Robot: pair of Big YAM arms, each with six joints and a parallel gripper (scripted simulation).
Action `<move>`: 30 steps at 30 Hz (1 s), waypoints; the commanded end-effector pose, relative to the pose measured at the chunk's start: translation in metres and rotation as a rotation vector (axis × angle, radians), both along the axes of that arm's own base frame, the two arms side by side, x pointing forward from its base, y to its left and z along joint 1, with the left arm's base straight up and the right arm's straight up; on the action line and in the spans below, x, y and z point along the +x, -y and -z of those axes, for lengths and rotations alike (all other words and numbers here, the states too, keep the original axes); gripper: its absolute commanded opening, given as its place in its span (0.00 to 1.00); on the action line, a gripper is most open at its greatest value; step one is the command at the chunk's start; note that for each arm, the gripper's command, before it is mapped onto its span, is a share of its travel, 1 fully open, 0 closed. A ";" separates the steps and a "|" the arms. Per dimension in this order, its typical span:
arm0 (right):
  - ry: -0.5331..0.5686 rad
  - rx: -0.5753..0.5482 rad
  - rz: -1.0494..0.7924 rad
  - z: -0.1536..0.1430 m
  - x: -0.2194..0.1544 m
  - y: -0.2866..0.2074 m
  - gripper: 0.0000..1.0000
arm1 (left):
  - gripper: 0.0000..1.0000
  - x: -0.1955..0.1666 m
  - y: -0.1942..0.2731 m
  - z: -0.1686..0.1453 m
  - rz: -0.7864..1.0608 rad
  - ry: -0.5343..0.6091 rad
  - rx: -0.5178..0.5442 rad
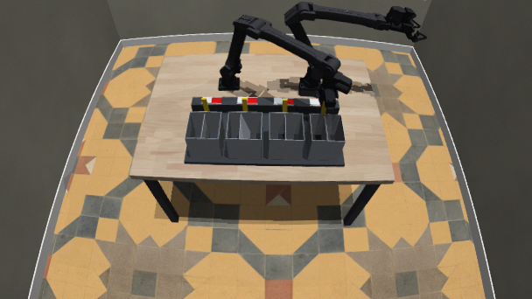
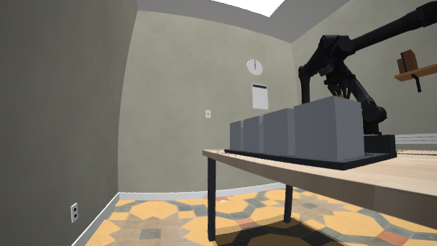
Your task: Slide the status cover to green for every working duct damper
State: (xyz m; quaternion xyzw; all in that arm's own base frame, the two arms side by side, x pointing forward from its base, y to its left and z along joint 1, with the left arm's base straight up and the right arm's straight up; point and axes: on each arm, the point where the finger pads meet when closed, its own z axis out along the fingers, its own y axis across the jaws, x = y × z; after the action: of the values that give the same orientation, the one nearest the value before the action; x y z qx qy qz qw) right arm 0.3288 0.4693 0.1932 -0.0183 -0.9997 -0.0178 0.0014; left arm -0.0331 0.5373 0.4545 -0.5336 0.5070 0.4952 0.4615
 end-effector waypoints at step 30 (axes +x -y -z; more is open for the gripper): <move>0.050 0.063 -0.009 -0.072 0.002 -0.010 0.36 | 1.00 0.004 -0.007 -0.046 0.007 0.005 0.084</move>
State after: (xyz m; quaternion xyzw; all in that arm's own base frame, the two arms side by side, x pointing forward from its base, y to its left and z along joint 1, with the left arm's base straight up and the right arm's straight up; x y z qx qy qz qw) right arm 0.3282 0.4684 0.2150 -0.0184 -0.9997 -0.0148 0.0034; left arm -0.0331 0.5373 0.4545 -0.5336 0.5070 0.4952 0.4615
